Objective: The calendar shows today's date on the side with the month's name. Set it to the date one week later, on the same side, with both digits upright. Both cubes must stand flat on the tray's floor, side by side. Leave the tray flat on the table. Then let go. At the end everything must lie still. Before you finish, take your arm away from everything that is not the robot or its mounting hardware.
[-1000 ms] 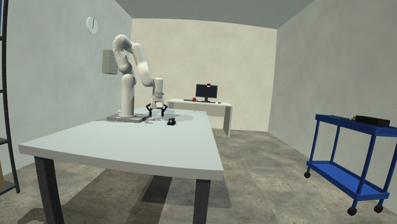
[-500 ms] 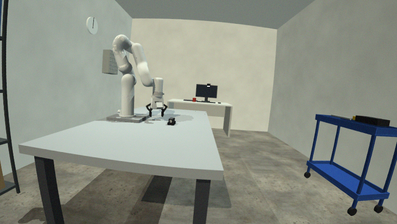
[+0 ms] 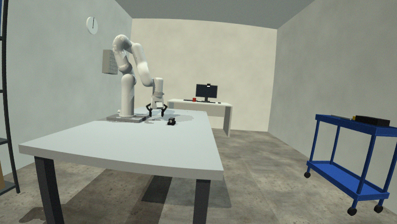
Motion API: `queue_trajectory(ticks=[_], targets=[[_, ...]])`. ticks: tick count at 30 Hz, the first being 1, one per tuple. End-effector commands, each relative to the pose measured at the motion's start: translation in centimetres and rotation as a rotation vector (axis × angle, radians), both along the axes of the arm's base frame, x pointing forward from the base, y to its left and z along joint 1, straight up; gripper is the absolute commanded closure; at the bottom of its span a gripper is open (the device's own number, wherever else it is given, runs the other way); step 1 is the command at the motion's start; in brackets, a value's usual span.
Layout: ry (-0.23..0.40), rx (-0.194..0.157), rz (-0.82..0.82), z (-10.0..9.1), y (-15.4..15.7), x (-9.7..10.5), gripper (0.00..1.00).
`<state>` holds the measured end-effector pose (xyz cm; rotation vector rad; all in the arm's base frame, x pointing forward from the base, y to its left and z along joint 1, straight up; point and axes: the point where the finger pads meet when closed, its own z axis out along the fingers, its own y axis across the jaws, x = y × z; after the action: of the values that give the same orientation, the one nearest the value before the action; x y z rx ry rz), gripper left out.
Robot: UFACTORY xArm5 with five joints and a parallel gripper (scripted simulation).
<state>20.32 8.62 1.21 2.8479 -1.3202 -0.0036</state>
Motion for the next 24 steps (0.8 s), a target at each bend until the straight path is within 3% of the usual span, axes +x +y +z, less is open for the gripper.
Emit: queue_trajectory(ticks=[1,18,24], targets=[[-0.002,0.001,0.0,0.1,0.0,0.1,0.0],[-0.002,0.001,0.0,0.1,0.0,0.1,0.0],[-0.002,0.001,0.0,1.5,0.1,0.2,0.0]])
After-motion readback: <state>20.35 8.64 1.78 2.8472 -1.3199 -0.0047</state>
